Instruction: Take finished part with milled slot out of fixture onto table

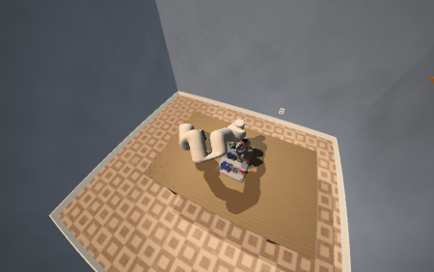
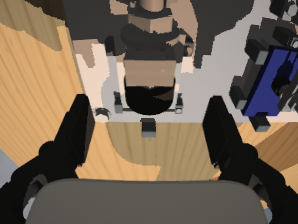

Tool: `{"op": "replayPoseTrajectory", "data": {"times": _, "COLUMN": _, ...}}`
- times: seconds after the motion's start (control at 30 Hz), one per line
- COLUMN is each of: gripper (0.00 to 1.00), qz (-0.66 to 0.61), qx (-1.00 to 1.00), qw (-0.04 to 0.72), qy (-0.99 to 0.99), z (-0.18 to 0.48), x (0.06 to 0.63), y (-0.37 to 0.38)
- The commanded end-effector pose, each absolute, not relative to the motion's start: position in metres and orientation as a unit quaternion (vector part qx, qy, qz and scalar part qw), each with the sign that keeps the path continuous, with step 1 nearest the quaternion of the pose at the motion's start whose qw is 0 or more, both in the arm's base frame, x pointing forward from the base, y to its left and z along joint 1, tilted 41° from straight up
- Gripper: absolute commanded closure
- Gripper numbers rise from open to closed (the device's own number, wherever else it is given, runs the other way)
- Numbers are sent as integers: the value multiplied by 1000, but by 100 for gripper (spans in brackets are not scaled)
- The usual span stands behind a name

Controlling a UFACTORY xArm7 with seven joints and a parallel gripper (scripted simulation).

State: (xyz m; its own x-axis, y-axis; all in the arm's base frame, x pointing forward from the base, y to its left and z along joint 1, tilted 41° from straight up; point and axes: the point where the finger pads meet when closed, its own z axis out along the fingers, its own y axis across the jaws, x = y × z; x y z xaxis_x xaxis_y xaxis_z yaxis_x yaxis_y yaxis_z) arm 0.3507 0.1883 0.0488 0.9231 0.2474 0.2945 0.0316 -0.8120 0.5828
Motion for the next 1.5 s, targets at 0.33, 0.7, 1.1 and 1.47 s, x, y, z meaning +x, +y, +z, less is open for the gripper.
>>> {"op": "replayPoseTrajectory", "data": {"times": 0.33, "gripper": 0, "qz": 183, "qx": 935, "qw": 296, "qy": 76, "z": 48, "x": 352, "y": 189}}
{"op": "replayPoseTrajectory", "data": {"times": 0.7, "gripper": 0, "qz": 183, "qx": 935, "qw": 296, "qy": 76, "z": 42, "x": 355, "y": 185}}
{"op": "replayPoseTrajectory", "data": {"times": 1.1, "gripper": 0, "qz": 183, "qx": 935, "qw": 296, "qy": 76, "z": 34, "x": 359, "y": 180}}
{"op": "replayPoseTrajectory", "data": {"times": 1.47, "gripper": 0, "qz": 183, "qx": 935, "qw": 296, "qy": 76, "z": 30, "x": 361, "y": 177}}
